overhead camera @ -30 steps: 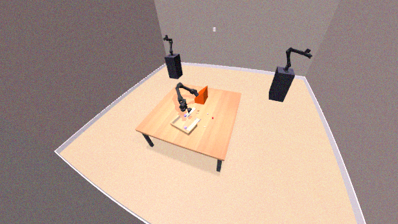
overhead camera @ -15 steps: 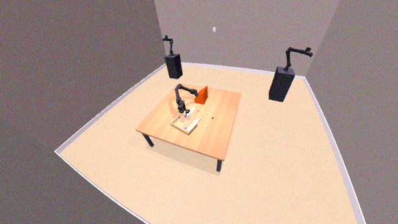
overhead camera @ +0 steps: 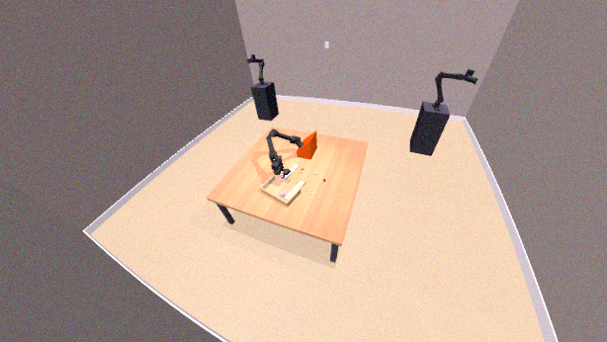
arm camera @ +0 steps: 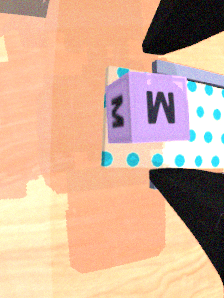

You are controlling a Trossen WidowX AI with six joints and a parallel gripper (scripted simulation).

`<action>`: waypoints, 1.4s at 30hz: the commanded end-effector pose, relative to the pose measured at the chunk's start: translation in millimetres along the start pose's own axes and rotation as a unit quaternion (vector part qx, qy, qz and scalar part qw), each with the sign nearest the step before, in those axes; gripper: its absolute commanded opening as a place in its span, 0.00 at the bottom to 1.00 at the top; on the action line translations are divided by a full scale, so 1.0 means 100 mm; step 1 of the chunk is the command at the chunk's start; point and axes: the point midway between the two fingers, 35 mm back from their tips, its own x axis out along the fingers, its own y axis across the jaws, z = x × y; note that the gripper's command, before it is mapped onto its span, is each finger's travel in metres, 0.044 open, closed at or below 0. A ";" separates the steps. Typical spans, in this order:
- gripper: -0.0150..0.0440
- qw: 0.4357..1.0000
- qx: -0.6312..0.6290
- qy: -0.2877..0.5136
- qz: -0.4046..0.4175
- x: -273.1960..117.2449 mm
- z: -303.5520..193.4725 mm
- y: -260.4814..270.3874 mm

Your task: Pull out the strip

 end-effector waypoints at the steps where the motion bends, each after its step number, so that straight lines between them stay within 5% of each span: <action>1: 0.68 1.000 -0.003 0.002 -0.004 0.08 -0.02 -0.01; 15: 0.68 1.000 -0.003 0.002 -0.005 0.25 -0.03 -0.01; 19: 0.50 1.000 0.000 0.002 -0.001 0.23 -0.02 -0.01; 25: 0.43 1.000 0.000 0.002 -0.001 0.23 -0.02 -0.01; 29: 0.25 1.000 -0.001 0.002 -0.001 0.20 -0.05 -0.01; 42: 0.25 1.000 -0.004 0.004 -0.004 -0.18 -0.60 -0.01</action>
